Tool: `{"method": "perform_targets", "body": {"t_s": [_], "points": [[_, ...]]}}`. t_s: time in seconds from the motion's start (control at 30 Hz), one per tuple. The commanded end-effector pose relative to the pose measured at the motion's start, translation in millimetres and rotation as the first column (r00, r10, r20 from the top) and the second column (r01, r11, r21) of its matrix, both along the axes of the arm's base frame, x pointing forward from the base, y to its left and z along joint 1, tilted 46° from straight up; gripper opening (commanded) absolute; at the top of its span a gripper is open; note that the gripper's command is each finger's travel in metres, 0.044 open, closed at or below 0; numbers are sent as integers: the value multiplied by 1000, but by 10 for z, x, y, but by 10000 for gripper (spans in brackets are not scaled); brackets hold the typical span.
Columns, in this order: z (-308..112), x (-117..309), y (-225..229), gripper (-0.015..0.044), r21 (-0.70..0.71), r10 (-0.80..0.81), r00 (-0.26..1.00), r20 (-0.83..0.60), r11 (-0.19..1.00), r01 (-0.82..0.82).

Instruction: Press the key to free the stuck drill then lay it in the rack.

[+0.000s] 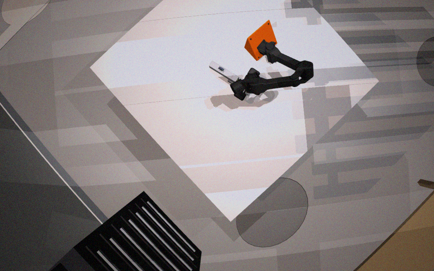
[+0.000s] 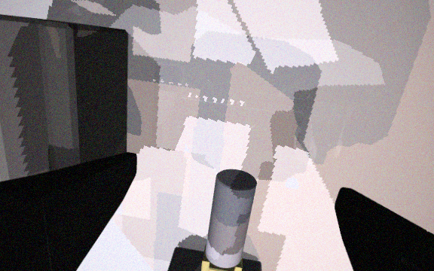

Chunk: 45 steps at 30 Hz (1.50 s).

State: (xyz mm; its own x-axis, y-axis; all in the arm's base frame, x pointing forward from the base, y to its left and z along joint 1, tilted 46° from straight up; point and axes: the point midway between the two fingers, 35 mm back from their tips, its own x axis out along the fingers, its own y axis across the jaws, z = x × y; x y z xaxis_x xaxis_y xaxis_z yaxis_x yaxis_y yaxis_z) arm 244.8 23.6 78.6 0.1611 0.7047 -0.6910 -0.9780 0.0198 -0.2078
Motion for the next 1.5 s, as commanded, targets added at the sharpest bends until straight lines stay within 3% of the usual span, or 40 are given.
{"method": "perform_targets", "body": {"t_s": [0.0, 0.63, 1.17, 1.47], "points": [[-26, 2, -10, 440, 0, 1, 1000, 1, 1000, -1], [-102, 14, -39, 440, -1, 1, 1000, 1, 1000, -1], [-80, 17, -29, 20, 1, 0, 1000, 0, 1000, 0], [-75, 10, -39, 0, 0, 1, 1000, 1, 1000, -1]]}}
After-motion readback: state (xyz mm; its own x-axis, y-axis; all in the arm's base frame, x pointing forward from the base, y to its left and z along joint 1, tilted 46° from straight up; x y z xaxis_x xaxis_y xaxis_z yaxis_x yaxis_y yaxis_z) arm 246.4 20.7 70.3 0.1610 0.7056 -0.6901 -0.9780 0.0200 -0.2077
